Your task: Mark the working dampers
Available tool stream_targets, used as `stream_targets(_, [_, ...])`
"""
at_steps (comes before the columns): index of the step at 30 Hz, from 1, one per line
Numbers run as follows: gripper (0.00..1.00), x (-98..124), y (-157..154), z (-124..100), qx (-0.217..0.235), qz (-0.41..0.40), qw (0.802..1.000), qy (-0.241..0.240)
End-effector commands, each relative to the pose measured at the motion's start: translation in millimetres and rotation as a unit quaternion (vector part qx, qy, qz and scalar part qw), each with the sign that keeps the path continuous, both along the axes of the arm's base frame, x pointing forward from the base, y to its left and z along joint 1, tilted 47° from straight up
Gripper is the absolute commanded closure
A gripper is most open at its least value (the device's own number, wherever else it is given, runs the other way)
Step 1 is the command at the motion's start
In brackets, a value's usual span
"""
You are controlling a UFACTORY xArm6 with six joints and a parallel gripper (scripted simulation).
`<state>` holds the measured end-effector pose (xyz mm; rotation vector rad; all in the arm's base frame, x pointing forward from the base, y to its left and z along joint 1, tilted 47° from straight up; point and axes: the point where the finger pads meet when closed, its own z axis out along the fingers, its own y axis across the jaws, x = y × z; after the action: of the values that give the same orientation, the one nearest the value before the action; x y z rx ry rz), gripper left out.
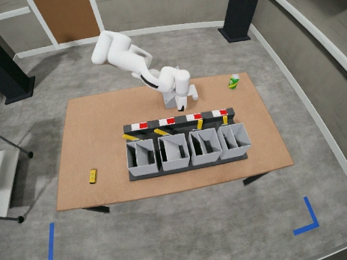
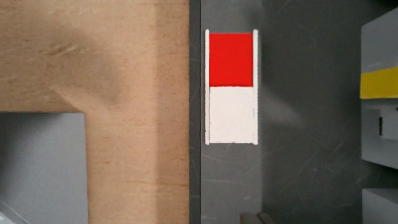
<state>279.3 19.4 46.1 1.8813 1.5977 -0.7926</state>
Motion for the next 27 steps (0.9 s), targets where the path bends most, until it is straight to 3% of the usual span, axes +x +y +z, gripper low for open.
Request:
stream_targets(1, [1.00, 1, -7, -7, 0.001, 0.001, 1.000, -0.002])
stream_targets(27, [1.00, -1, -18, -18, 0.001, 0.001, 1.000, -0.002])
